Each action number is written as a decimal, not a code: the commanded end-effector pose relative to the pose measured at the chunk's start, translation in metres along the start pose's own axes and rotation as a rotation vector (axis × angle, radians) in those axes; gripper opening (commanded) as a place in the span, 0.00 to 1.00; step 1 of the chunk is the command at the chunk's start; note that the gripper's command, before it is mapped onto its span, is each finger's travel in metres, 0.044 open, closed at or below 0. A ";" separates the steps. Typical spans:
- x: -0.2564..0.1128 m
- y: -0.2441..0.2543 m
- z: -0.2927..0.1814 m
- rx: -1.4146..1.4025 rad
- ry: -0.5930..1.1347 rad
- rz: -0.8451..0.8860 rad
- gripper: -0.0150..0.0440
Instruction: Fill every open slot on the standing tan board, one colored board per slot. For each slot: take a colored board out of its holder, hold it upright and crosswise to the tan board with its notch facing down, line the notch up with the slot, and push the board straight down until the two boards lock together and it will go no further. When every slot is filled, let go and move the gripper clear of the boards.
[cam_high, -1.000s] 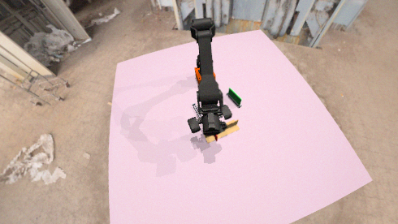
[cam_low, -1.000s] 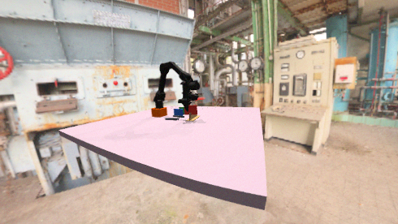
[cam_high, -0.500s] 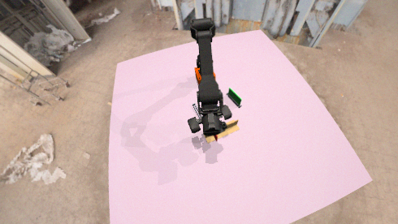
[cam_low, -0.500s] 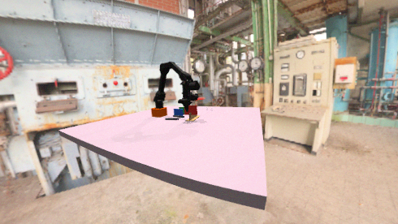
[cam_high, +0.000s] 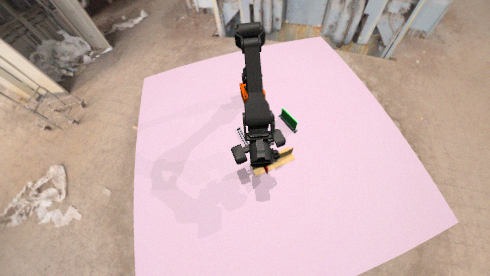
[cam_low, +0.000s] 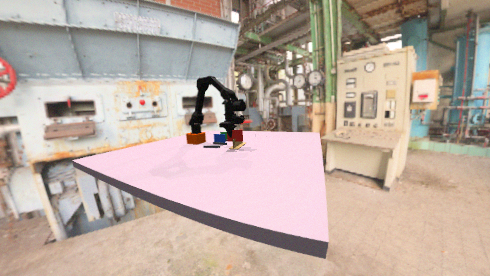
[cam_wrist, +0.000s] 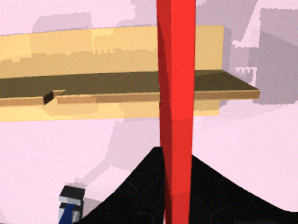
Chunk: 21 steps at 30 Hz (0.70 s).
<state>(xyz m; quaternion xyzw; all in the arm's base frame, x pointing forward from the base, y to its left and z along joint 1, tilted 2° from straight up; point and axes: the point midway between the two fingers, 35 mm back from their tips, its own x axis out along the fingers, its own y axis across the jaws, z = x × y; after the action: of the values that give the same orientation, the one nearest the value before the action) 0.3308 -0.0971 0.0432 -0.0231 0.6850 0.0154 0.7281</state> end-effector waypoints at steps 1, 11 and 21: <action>-0.001 0.000 0.001 -0.009 -0.001 -0.001 0.25; 0.000 0.000 0.000 0.011 -0.001 -0.001 0.25; 0.000 -0.001 0.001 0.018 -0.001 -0.001 0.25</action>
<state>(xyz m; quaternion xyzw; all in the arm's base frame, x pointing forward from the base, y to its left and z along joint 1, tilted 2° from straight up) 0.3304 -0.0975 0.0423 -0.0178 0.6857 0.0101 0.7276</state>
